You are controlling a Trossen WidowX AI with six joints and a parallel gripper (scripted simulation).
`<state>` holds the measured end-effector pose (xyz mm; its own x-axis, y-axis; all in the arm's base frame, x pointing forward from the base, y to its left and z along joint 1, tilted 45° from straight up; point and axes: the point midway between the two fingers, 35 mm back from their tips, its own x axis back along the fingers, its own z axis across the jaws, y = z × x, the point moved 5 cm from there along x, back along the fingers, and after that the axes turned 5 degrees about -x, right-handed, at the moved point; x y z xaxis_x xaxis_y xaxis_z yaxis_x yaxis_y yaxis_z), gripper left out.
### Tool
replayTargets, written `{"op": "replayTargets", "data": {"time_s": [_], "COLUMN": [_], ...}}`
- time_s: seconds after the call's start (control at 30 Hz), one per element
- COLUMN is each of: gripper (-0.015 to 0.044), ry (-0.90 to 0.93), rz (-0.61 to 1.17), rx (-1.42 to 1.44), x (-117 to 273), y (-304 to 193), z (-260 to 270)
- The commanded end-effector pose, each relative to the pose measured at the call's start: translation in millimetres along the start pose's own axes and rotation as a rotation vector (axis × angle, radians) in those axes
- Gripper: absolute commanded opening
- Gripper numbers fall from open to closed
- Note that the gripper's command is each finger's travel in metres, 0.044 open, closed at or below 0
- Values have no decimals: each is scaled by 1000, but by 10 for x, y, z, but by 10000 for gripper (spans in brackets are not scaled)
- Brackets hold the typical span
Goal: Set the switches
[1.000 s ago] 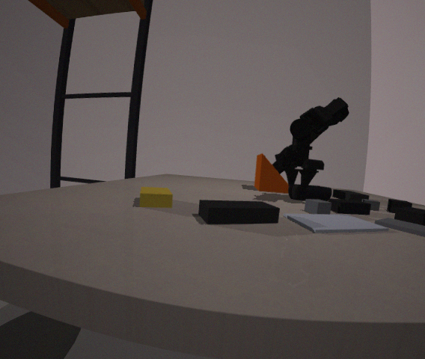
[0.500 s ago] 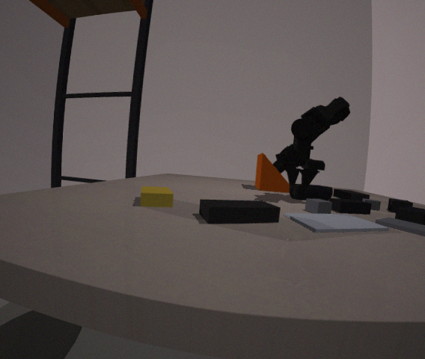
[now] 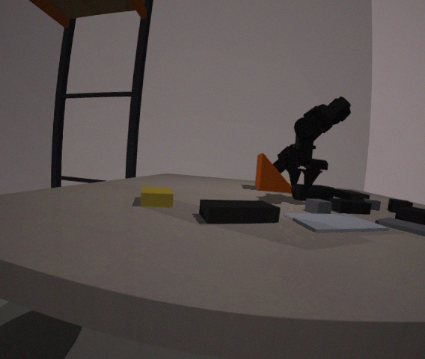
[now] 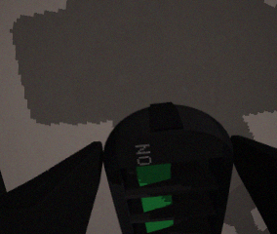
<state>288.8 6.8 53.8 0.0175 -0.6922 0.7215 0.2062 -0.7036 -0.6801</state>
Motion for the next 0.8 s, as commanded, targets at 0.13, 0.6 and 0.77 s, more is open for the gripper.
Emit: {"op": "replayTargets", "data": {"time_s": [0.13, 0.6, 0.77], "gripper": [0, 236, 368], "ry": [17, 6, 8], "rz": [5, 0, 0], "rx": [9, 9, 9], "x": [11, -1, 108], "y": [-12, -6, 0], "z": [91, 61, 65]}}
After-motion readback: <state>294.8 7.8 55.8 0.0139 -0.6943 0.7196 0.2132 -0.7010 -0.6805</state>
